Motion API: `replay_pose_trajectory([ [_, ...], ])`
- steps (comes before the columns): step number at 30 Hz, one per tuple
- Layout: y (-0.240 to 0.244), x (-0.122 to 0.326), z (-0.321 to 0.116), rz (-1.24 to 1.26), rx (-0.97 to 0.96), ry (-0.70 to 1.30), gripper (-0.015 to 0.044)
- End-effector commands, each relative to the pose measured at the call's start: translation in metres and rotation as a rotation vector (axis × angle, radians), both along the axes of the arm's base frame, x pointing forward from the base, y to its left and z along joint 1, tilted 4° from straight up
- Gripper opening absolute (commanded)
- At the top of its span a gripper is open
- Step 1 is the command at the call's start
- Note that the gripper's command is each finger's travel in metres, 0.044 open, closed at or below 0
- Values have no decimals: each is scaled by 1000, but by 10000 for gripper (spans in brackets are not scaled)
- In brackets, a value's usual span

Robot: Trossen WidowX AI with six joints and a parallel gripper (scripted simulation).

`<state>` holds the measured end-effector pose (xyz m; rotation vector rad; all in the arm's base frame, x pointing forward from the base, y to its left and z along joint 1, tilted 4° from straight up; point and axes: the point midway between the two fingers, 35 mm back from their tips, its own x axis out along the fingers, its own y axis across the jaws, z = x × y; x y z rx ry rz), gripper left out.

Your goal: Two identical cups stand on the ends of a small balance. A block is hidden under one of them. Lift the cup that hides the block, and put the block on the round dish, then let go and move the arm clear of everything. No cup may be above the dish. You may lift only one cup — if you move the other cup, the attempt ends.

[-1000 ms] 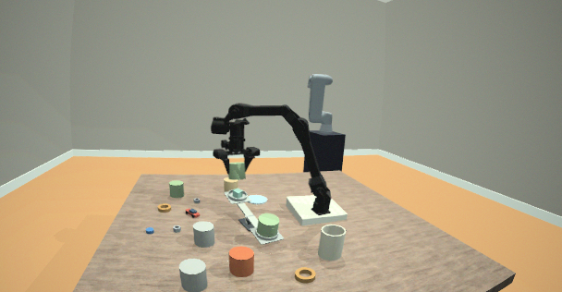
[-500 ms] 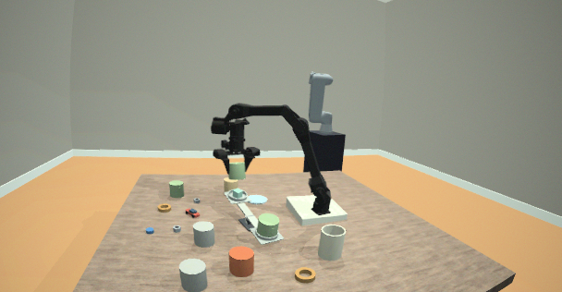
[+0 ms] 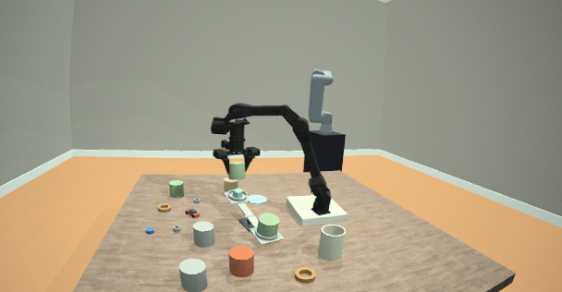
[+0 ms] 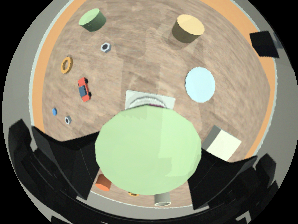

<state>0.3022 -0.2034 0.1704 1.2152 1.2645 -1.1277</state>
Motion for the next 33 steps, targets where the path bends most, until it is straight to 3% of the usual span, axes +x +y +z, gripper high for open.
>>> replay_pose_trajectory([
  [1,0,0,0,0,0,0,0],
  [20,-2,-1,-1,0,-1,1,0],
  [33,-50,-52,-26,-8,-24,21,0],
])
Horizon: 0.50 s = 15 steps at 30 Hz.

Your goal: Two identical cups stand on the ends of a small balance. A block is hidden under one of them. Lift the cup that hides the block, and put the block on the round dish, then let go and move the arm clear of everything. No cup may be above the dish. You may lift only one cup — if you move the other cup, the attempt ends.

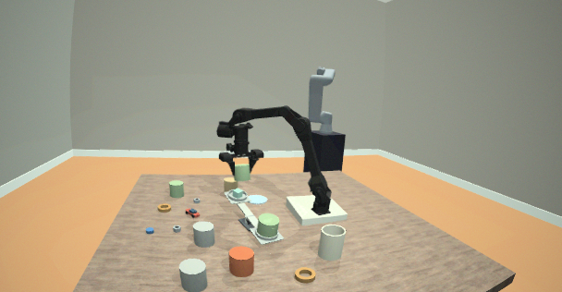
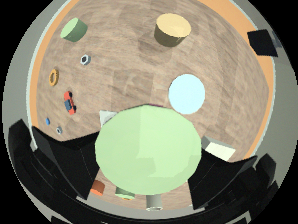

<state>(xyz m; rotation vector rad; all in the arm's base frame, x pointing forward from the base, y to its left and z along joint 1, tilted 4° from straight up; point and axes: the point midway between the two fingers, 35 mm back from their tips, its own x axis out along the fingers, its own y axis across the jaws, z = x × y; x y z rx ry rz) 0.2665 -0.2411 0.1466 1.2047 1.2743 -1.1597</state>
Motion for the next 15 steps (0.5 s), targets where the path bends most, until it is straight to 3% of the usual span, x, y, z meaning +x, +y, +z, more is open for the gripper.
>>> replay_pose_trajectory([
  [1,-15,-21,-4,3,-16,-7,0],
  [15,-51,-89,-33,7,-15,-9,0],
])
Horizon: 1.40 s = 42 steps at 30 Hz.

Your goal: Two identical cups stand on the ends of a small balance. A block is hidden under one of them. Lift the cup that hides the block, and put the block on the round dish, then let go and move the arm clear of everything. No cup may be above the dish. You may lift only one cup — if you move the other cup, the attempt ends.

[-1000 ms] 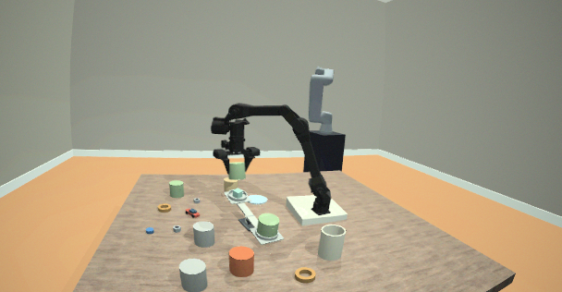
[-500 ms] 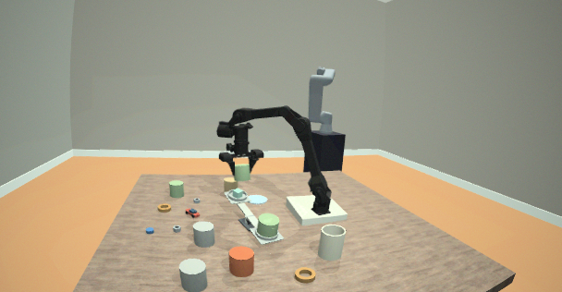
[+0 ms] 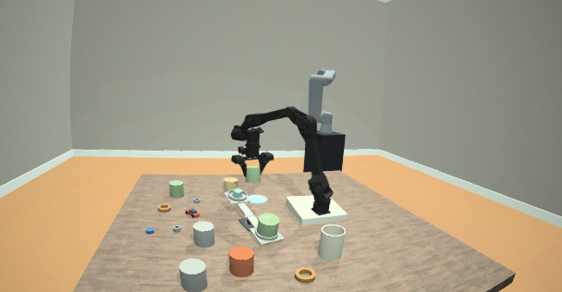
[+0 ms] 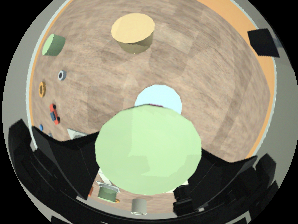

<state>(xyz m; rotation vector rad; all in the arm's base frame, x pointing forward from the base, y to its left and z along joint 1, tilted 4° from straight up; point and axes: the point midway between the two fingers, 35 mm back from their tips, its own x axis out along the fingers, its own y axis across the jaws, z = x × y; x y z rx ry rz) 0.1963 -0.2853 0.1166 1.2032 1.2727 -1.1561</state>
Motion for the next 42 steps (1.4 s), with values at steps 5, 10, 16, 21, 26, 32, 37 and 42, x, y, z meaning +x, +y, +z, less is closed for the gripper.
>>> replay_pose_trajectory([
  [5,-15,-45,-13,6,-13,-6,0],
  [10,-20,-71,-24,7,-12,-7,0],
  [16,-22,-102,-36,9,-11,-8,0],
  [21,-22,-127,-46,10,-10,-9,0],
  [26,-21,-131,-49,11,-10,-9,0],
  [32,-21,-131,-69,11,-10,-9,0],
  [37,-20,-131,-87,11,-10,-9,0],
  [42,-20,-131,-87,11,-10,-9,0],
])
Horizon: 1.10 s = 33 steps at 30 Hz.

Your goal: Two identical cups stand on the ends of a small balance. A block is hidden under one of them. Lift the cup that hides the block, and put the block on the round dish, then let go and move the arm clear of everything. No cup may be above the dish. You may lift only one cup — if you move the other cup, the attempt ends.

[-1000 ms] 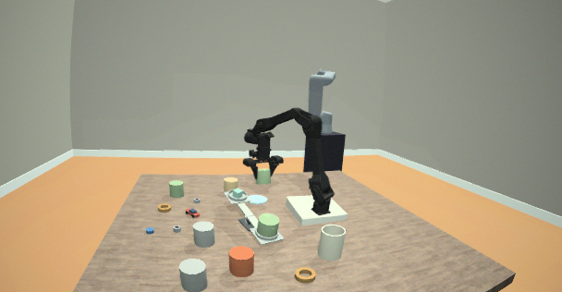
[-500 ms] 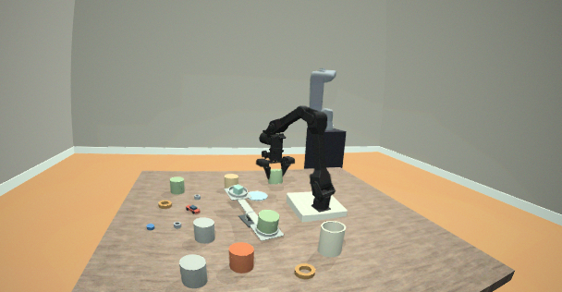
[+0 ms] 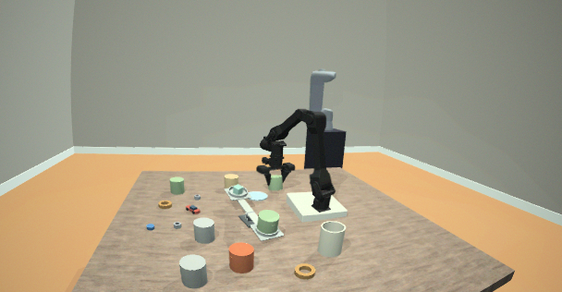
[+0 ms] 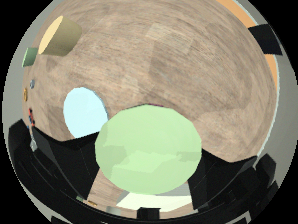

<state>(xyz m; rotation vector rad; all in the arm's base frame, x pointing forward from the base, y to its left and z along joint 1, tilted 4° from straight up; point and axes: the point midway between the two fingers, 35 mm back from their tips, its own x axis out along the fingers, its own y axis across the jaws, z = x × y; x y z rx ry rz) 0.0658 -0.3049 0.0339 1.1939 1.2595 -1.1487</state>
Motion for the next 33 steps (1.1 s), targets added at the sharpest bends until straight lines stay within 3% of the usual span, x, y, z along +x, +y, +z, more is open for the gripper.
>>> replay_pose_trajectory([
  [1,0,0,-5,3,2,2,0],
  [16,1,0,-26,3,2,2,0],
  [33,-1,0,-8,1,-6,-1,440],
])
